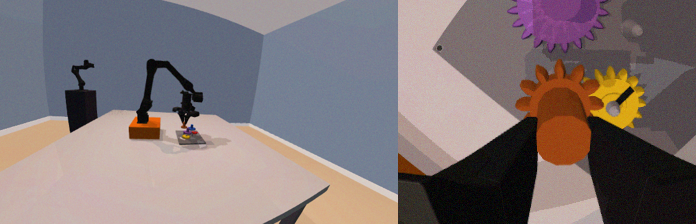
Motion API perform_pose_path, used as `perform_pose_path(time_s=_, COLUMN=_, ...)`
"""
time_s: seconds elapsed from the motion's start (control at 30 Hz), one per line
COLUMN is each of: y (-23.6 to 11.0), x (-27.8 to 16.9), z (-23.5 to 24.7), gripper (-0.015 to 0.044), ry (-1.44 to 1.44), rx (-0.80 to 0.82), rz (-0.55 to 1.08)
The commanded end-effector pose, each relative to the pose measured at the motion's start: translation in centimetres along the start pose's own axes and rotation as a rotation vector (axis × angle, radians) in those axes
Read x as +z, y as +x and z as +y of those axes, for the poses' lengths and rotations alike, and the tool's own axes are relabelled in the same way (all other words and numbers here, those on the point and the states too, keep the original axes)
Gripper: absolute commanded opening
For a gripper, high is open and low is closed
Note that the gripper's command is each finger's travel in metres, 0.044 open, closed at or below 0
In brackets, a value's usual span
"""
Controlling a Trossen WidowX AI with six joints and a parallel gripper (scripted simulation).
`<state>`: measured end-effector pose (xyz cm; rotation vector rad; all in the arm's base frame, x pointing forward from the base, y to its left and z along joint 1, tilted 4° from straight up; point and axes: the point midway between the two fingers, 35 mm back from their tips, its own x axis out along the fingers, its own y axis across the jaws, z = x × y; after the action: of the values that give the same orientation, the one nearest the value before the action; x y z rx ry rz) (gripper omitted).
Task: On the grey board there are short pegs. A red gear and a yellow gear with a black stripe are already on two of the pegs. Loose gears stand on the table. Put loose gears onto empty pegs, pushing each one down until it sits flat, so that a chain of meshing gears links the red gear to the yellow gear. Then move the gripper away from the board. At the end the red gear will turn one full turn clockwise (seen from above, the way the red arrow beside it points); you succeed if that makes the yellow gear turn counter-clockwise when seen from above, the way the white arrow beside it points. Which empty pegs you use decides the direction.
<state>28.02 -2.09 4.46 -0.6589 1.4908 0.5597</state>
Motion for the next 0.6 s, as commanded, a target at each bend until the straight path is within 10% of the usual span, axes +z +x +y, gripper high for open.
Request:
perform_pose_path(time_s=0.0, y=0.0, x=-0.1, z=0.0, gripper=0.0, ry=0.06, rx=-0.003, rz=0.004)
perform_pose_path(time_s=0.57, y=1.1, x=-0.1, z=0.0, gripper=0.0, ry=-0.099, rx=-0.002, rz=0.004)
